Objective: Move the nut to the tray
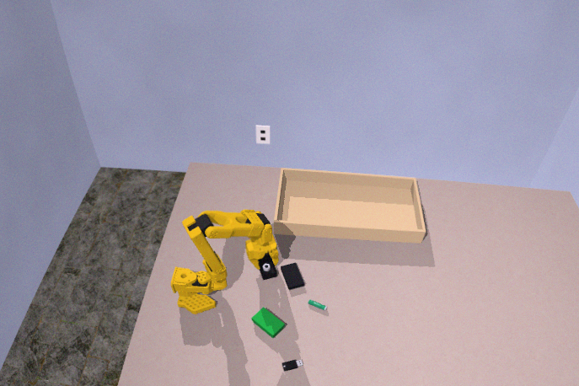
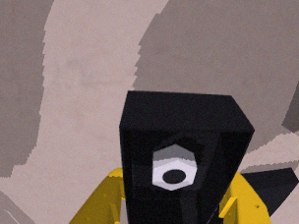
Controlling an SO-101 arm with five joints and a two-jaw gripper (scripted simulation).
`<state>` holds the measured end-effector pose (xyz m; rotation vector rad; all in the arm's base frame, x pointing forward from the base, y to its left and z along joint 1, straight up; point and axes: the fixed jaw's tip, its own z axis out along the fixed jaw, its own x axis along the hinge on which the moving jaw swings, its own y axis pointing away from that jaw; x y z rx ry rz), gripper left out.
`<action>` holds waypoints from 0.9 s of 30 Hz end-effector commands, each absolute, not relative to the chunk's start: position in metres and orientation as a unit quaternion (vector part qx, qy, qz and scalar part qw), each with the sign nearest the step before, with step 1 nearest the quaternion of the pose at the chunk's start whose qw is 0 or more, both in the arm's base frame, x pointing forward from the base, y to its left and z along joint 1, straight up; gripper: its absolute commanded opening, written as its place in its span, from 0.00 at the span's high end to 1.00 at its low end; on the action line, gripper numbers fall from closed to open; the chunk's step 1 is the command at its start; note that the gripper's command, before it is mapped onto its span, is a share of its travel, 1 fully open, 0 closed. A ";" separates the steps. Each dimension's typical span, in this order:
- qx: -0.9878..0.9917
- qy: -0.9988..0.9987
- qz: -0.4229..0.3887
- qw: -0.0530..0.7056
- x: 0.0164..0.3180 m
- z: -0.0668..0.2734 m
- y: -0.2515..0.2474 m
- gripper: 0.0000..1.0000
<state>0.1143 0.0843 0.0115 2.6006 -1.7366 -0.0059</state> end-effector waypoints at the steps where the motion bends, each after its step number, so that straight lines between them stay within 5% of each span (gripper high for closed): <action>1: 0.831 -0.556 0.000 0.000 0.115 0.012 0.087 0.80; 27: 0.831 -0.556 0.000 0.000 0.117 0.035 0.089 0.80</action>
